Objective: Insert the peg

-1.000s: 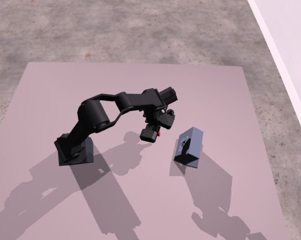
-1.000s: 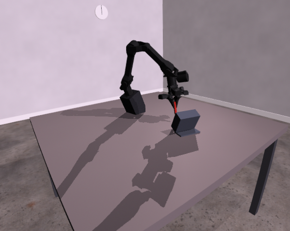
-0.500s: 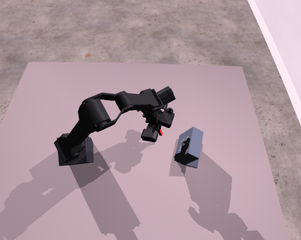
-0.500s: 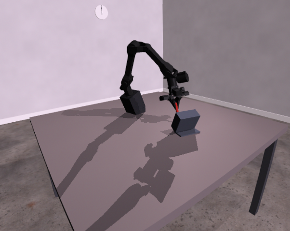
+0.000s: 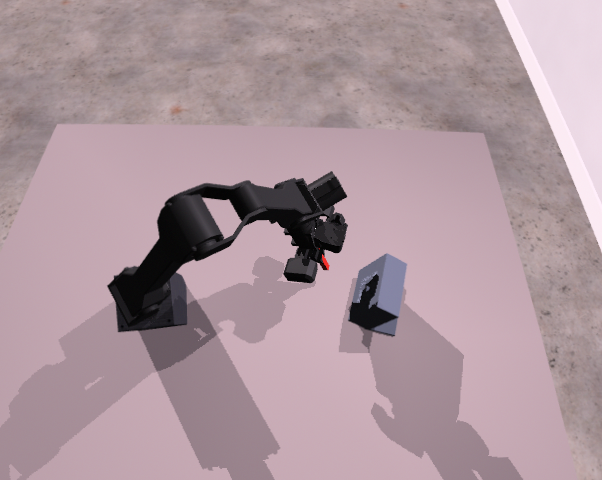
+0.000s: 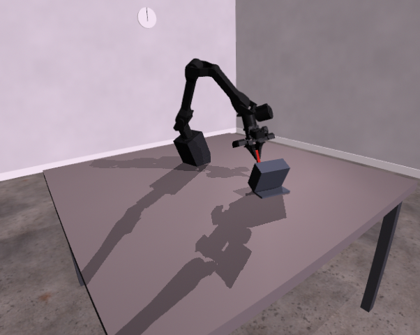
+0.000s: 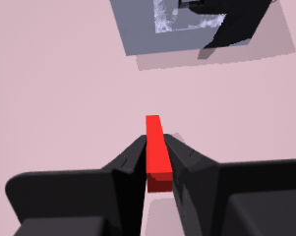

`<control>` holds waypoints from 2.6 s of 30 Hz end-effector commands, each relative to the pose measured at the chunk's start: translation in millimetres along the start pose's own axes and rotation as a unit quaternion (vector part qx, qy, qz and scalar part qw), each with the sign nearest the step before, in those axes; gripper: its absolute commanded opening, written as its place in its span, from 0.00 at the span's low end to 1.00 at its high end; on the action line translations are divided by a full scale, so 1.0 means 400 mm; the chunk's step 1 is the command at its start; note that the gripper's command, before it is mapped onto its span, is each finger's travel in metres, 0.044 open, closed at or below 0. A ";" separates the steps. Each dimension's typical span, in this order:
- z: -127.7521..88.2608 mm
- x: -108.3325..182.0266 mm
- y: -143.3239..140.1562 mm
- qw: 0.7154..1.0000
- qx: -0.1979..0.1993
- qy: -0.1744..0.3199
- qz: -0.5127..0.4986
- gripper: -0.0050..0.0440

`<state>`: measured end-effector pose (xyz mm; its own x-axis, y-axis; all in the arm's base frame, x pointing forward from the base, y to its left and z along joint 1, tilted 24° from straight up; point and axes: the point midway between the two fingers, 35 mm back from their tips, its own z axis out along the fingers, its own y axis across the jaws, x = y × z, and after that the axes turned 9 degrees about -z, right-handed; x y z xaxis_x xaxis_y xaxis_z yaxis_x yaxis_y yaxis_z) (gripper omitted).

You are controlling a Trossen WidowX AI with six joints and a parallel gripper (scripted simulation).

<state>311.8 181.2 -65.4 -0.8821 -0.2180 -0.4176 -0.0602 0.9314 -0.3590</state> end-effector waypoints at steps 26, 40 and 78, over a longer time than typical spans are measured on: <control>0.014 -0.009 0.021 0.997 0.001 -0.077 -0.021 0.10; 0.017 -0.011 0.027 0.993 0.004 -0.114 -0.029 0.10; 0.009 -0.010 0.028 0.979 0.018 -0.200 -0.043 0.10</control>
<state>316.8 190.8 -73.7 -0.6372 -0.3920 -0.6635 -0.1046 0.8970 -0.4295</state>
